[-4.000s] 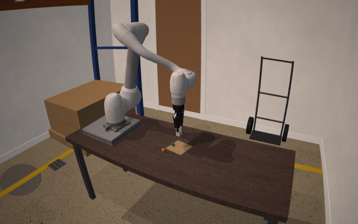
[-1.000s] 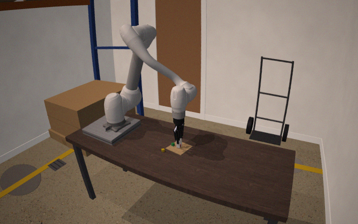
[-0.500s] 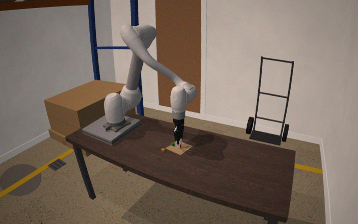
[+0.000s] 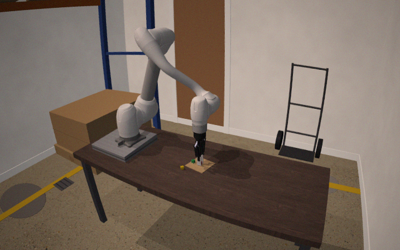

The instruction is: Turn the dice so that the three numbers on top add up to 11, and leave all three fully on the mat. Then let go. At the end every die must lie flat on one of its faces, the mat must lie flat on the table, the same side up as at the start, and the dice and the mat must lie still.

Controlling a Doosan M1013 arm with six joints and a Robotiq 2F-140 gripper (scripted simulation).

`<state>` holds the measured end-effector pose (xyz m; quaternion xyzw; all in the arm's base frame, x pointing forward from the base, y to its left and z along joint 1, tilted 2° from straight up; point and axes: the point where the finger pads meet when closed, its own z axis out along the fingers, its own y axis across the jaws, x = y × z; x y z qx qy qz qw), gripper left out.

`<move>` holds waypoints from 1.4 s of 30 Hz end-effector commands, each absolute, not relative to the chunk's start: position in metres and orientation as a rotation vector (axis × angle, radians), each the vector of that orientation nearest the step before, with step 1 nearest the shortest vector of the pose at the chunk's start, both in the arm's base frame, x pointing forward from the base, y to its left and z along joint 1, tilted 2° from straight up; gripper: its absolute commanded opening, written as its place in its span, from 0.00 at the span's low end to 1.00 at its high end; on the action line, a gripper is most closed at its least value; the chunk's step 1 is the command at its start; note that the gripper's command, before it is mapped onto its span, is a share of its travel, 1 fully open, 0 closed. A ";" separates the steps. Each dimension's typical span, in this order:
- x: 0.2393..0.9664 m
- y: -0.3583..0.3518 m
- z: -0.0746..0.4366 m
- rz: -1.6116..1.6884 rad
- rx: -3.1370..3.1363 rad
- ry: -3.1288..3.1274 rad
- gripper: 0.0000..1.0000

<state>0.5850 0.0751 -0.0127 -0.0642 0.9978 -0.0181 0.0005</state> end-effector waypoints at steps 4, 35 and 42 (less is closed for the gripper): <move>0.585 0.075 -0.013 -0.056 -0.202 3.133 0.09; 0.585 0.075 -0.013 -0.056 -0.202 3.133 0.21; 0.585 0.075 -0.012 -0.056 -0.202 3.133 0.21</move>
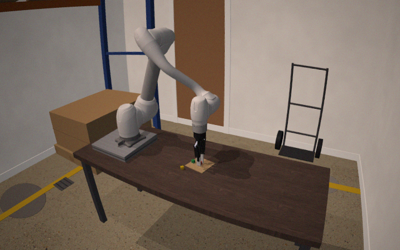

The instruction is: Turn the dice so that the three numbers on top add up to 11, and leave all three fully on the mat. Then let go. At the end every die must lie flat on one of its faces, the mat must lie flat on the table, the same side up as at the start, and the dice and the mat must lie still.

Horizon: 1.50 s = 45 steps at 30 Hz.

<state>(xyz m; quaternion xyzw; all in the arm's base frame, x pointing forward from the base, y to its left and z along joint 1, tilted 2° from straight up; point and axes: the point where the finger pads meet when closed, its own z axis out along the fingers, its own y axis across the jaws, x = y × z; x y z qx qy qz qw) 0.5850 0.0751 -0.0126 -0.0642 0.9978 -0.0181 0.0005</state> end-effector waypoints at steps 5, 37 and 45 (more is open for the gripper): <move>0.585 0.075 -0.005 -0.056 -0.202 3.133 0.21; 0.585 0.078 0.077 -0.056 -0.202 3.133 1.00; 0.585 0.078 0.077 -0.056 -0.202 3.133 1.00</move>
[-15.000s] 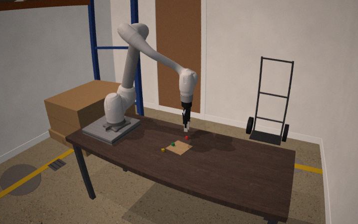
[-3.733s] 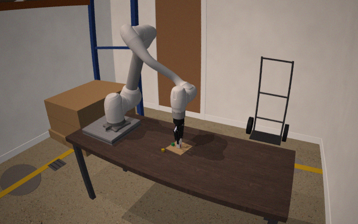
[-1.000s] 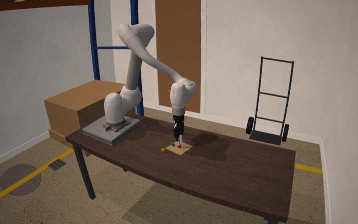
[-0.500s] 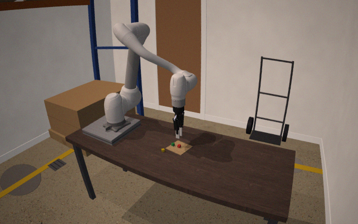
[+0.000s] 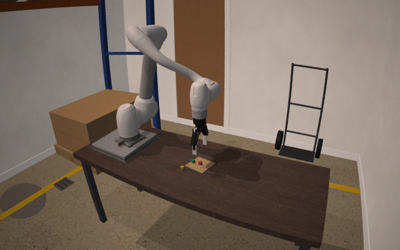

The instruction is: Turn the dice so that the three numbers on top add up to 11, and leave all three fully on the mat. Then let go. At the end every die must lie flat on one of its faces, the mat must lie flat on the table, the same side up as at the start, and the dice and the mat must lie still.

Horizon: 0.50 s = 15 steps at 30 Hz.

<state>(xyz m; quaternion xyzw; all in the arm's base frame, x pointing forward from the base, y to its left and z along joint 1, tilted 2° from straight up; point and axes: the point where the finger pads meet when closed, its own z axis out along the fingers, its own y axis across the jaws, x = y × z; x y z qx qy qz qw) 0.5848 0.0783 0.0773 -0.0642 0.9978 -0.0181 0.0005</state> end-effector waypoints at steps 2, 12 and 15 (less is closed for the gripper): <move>0.585 0.078 0.077 -0.056 -0.202 3.133 1.00; 0.584 0.077 0.077 -0.056 -0.171 3.135 1.00; 0.583 0.075 0.077 -0.056 -0.106 3.137 1.00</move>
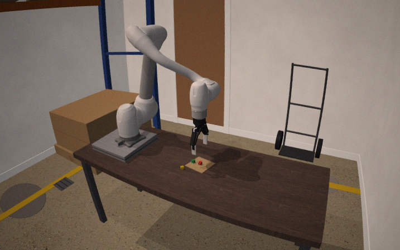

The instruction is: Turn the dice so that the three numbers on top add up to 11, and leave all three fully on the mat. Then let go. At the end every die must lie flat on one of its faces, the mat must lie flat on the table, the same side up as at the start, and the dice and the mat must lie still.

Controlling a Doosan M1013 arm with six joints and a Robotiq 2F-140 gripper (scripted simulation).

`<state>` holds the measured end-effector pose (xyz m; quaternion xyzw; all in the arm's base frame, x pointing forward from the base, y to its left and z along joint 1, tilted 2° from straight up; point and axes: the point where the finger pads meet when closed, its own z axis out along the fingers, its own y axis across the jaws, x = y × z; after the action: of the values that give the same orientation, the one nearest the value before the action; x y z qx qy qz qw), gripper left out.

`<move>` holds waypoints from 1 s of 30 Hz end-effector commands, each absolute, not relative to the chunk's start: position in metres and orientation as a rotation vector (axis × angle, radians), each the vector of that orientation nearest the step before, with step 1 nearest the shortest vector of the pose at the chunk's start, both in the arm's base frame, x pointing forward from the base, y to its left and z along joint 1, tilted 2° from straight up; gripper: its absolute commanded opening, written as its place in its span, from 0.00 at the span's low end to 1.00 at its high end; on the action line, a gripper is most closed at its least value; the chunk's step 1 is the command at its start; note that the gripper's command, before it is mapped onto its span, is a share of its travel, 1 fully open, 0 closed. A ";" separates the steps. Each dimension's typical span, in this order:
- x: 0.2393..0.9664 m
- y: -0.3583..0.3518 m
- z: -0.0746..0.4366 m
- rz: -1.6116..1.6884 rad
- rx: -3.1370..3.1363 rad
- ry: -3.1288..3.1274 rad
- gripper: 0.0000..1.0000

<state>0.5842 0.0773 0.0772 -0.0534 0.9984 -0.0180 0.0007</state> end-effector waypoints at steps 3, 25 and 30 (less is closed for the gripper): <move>0.580 0.070 0.077 -0.056 0.083 3.136 1.00; 0.562 0.038 0.073 -0.050 1.167 2.899 1.00; 0.558 0.031 0.072 -0.047 1.398 2.792 1.00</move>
<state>0.5615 0.0364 0.0727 0.3848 0.9229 -0.0105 0.0060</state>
